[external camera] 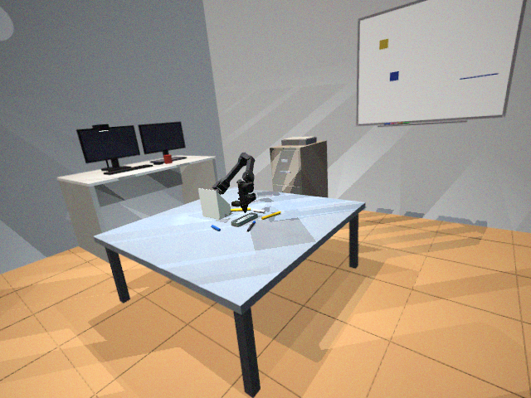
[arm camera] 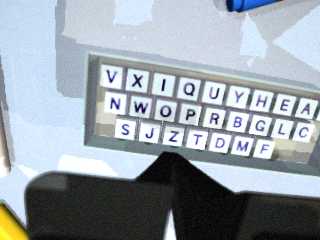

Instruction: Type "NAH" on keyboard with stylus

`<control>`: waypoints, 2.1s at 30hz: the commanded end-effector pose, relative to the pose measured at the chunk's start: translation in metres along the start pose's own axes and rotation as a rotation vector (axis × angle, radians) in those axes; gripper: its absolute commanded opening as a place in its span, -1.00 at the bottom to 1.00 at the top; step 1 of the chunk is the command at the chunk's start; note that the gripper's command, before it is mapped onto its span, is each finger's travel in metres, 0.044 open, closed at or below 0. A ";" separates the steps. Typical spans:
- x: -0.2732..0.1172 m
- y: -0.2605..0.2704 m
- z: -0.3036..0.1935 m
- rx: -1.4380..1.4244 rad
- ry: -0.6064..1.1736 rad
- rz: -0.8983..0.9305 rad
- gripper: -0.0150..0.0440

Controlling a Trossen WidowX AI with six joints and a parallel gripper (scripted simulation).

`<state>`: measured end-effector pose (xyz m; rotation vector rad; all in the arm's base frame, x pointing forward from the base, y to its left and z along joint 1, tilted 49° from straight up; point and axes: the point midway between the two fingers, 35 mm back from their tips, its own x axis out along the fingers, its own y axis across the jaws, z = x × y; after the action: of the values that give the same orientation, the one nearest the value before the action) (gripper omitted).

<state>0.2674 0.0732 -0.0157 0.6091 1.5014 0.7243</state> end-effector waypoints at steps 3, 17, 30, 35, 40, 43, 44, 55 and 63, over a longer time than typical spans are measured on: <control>0.001 0.001 -0.004 0.024 0.006 0.007 -0.49; -0.054 -0.001 -0.002 0.029 -0.002 0.006 -0.49; -0.054 -0.001 -0.002 0.025 -0.005 0.006 -0.49; -0.054 -0.001 -0.002 0.025 -0.005 0.006 -0.49; -0.054 -0.001 -0.002 0.025 -0.005 0.006 -0.31; -0.054 -0.016 0.002 0.046 0.026 -0.007 -0.05; -0.055 -0.027 0.003 0.060 0.048 -0.015 0.02; -0.043 -0.146 -0.010 0.178 0.323 -0.023 0.02; -0.022 -0.216 -0.050 0.215 0.518 0.050 0.02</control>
<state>0.2430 -0.0815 -0.1479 0.6448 2.0206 0.7648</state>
